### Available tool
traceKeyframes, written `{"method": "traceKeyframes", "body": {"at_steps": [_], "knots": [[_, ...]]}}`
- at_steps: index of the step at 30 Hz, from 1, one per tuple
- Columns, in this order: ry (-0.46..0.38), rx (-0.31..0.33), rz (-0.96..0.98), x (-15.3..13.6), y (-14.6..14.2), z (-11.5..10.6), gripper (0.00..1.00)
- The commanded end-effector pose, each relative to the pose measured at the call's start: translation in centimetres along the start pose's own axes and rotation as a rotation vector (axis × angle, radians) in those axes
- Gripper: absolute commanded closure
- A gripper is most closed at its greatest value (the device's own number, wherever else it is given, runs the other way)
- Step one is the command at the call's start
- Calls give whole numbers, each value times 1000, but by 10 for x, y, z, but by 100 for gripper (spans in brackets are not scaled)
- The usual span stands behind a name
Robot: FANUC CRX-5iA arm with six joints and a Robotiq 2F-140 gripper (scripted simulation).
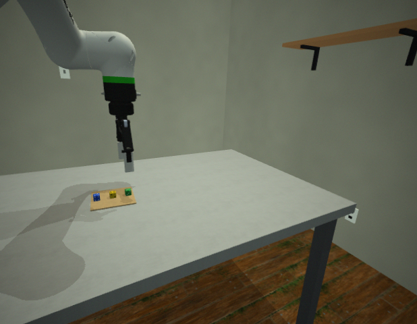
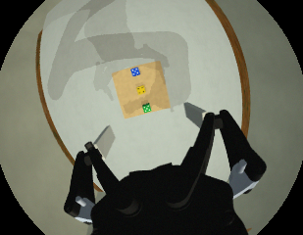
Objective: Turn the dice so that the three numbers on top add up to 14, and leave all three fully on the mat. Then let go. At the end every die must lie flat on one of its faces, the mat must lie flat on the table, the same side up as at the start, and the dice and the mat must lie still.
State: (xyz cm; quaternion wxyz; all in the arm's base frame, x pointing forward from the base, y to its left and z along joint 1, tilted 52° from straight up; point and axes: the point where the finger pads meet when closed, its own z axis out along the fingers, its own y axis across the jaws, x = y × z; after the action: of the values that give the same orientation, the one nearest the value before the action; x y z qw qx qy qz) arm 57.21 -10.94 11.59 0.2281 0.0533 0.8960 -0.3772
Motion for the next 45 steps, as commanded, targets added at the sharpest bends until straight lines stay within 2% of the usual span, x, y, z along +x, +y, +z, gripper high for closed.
{"method": "traceKeyframes", "body": {"at_steps": [1,13,23,28,45], "knots": [[0,0,0,0,0,0,0],[0,0,0,0,0,-15,0],[0,0,0,0,0,-56,0],[0,0,0,0,0,-68,0],[0,0,0,0,0,-71,0]]}}
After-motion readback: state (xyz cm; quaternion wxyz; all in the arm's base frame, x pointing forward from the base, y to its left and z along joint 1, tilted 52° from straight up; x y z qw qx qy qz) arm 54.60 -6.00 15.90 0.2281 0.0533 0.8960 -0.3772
